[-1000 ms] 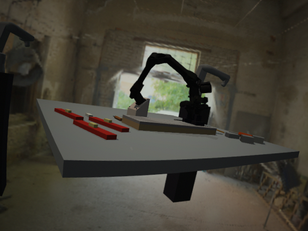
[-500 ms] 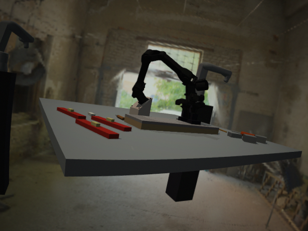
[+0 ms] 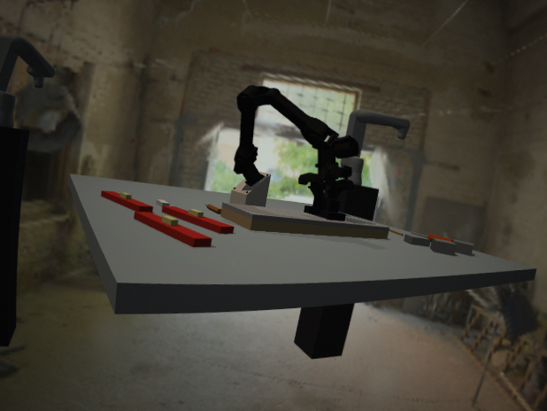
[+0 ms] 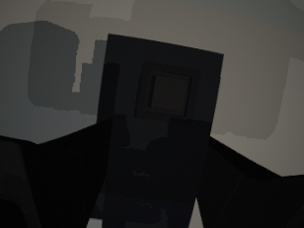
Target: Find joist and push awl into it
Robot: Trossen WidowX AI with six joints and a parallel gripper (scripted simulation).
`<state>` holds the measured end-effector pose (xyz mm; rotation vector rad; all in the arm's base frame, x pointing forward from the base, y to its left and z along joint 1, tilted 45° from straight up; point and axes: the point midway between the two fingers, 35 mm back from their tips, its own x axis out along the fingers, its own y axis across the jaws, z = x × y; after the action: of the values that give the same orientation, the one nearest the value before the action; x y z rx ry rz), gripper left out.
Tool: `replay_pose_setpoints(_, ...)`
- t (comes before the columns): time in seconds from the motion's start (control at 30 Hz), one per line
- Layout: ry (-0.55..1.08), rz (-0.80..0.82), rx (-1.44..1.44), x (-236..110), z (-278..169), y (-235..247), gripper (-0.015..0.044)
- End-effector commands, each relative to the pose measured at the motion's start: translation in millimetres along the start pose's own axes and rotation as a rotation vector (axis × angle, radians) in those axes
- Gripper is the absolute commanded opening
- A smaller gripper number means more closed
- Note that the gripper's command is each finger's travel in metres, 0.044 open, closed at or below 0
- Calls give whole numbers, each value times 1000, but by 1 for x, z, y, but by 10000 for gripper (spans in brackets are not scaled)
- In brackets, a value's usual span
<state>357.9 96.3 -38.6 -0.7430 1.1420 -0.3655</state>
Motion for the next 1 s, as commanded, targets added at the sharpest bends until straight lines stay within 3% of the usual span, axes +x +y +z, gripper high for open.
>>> replay_pose_setpoints(0.0,-1,-7,-3,0,0,-16,0)
replay_pose_setpoints(0.97,0,-11,-4,0,0,-116,0)
